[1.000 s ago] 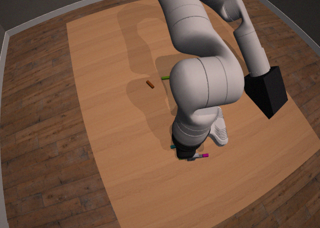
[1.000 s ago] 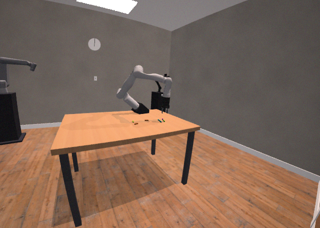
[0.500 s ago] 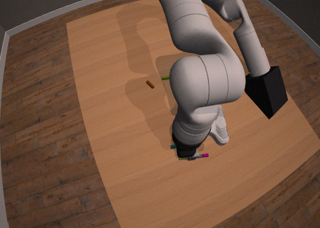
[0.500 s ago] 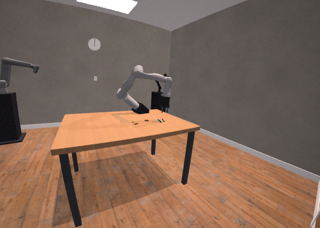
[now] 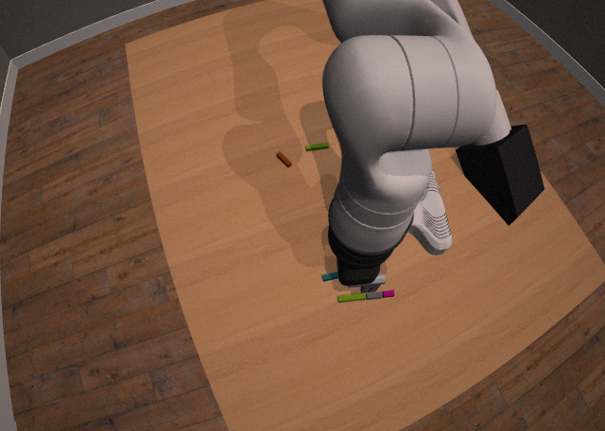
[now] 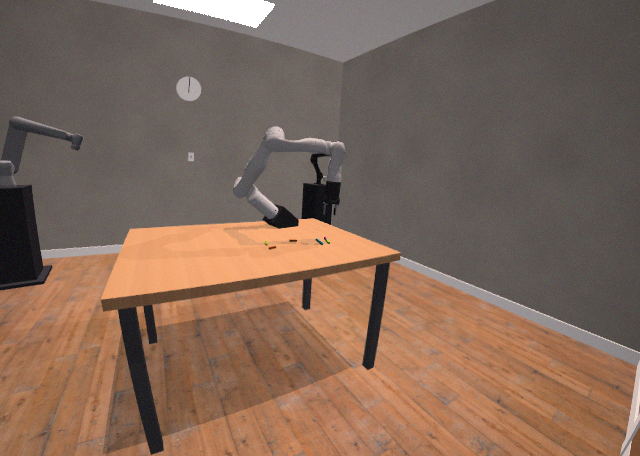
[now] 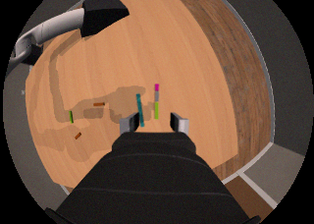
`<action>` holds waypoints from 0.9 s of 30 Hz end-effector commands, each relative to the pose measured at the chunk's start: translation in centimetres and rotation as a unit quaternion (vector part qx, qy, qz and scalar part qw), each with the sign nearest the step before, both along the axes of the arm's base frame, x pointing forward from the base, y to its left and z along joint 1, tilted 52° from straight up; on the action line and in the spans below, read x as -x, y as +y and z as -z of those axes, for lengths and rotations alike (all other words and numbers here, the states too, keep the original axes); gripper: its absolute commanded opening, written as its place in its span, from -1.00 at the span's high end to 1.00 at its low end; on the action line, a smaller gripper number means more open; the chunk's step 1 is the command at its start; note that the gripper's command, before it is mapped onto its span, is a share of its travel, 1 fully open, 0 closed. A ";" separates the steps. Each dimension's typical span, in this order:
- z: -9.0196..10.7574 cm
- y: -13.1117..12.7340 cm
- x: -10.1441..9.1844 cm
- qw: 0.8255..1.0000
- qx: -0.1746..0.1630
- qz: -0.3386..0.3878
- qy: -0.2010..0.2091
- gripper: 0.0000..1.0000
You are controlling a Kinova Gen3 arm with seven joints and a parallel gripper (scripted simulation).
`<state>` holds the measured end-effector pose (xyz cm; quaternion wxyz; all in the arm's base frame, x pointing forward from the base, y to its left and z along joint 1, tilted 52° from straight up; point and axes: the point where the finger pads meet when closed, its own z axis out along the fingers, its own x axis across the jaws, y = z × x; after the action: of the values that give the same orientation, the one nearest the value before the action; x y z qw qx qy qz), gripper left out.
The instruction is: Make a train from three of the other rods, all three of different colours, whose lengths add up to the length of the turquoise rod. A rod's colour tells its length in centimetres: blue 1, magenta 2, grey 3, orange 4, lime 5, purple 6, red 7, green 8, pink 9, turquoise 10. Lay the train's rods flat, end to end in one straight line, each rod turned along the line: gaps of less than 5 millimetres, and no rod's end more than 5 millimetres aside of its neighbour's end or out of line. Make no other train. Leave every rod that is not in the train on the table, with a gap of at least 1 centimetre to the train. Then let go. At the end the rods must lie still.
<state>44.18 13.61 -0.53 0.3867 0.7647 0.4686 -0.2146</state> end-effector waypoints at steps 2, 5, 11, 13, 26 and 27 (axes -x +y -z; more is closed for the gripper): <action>-0.9 1.6 -0.1 1.000 -0.004 -0.004 -0.004 -1.00; -1.2 2.0 -0.1 1.000 -0.004 -0.004 -0.004 -1.00; -1.4 2.2 -0.1 1.000 -0.004 -0.004 -0.004 -1.00; -1.4 2.2 -0.1 1.000 -0.004 -0.004 -0.004 -1.00; -1.4 2.2 -0.1 1.000 -0.004 -0.004 -0.004 -1.00; -1.4 2.2 -0.1 1.000 -0.004 -0.004 -0.004 -1.00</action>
<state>44.25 15.67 0.77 0.3866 0.7651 0.4705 -0.2091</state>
